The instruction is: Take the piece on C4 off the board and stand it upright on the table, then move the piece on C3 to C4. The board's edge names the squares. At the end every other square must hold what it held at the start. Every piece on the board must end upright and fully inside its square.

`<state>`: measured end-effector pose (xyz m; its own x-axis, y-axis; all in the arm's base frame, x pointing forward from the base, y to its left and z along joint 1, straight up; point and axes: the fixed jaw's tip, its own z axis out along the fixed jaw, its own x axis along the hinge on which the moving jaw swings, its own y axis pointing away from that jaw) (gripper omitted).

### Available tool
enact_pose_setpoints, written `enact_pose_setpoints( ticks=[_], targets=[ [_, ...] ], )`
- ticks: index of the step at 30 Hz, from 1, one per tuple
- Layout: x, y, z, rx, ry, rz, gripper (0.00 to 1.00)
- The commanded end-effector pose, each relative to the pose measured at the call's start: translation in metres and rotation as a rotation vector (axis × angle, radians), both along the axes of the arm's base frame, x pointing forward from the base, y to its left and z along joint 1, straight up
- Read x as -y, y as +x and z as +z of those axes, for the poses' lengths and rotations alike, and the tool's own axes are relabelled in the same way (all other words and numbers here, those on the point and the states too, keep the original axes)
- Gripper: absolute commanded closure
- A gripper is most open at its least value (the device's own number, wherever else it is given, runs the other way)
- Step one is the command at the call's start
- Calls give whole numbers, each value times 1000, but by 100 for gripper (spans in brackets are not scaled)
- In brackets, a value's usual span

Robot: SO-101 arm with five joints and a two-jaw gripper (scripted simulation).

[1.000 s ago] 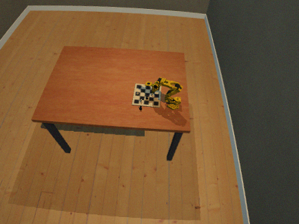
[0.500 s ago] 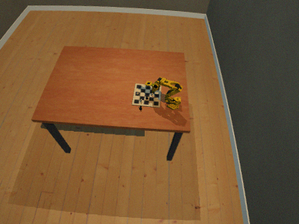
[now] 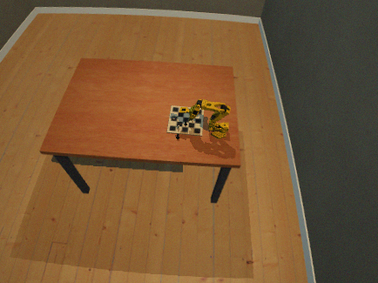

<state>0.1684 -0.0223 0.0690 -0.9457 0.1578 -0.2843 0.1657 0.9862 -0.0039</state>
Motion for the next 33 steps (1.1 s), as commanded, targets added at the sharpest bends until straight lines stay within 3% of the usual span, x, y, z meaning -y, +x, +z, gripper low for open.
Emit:
enact_pose_setpoints(
  ticks=[1, 8, 16, 18, 25, 33],
  targets=[
    [-14, 5, 4, -6, 2, 87, 82],
    [-73, 8, 16, -5, -2, 427, 74],
    [-137, -12, 28, -3, -6, 789, 66],
    [-137, -12, 28, -3, -6, 789, 66],
    [-167, -31, 34, -2, -7, 975, 61],
    [-174, -37, 35, -1, -8, 1020, 60]
  ],
)
